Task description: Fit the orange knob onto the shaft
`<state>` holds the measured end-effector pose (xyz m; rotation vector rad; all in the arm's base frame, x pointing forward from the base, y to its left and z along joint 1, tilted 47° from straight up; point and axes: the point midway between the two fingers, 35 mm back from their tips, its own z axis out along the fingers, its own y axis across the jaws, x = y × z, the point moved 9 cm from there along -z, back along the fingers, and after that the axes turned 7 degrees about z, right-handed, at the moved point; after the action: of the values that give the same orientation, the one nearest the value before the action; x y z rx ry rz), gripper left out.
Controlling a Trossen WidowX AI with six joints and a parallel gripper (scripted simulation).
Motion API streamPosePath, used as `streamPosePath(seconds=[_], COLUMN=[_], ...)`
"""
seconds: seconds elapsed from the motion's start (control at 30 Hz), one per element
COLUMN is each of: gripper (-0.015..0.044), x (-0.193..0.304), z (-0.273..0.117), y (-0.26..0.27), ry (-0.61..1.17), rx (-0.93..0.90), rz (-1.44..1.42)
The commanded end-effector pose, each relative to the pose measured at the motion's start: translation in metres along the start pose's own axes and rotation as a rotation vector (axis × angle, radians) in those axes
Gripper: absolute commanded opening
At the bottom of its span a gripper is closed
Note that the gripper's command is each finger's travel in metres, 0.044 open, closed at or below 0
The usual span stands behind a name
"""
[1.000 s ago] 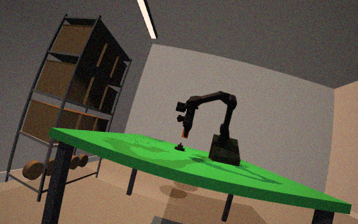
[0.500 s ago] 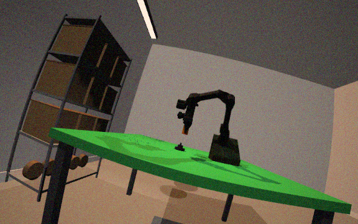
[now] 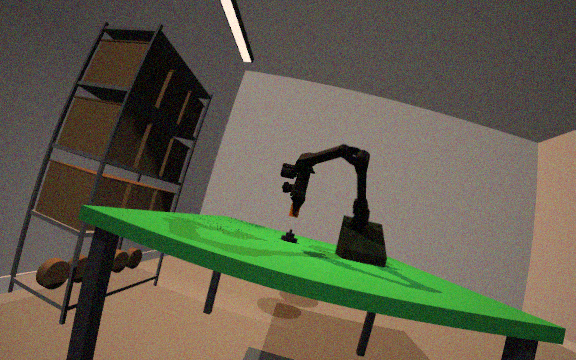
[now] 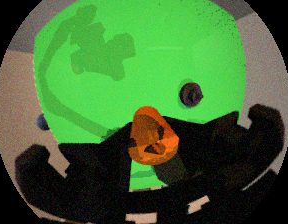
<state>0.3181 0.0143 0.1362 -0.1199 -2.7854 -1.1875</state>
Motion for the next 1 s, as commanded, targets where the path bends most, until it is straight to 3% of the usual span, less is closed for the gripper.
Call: streamPosePath(seconds=[0.0,0.97], gripper=[0.0,0.0], x=[-0.005,-0.025], z=[0.001,0.021], y=[-0.011,-0.101], ry=[-0.006,-0.006], rx=[0.007,0.009], rz=[-0.003,-0.004])
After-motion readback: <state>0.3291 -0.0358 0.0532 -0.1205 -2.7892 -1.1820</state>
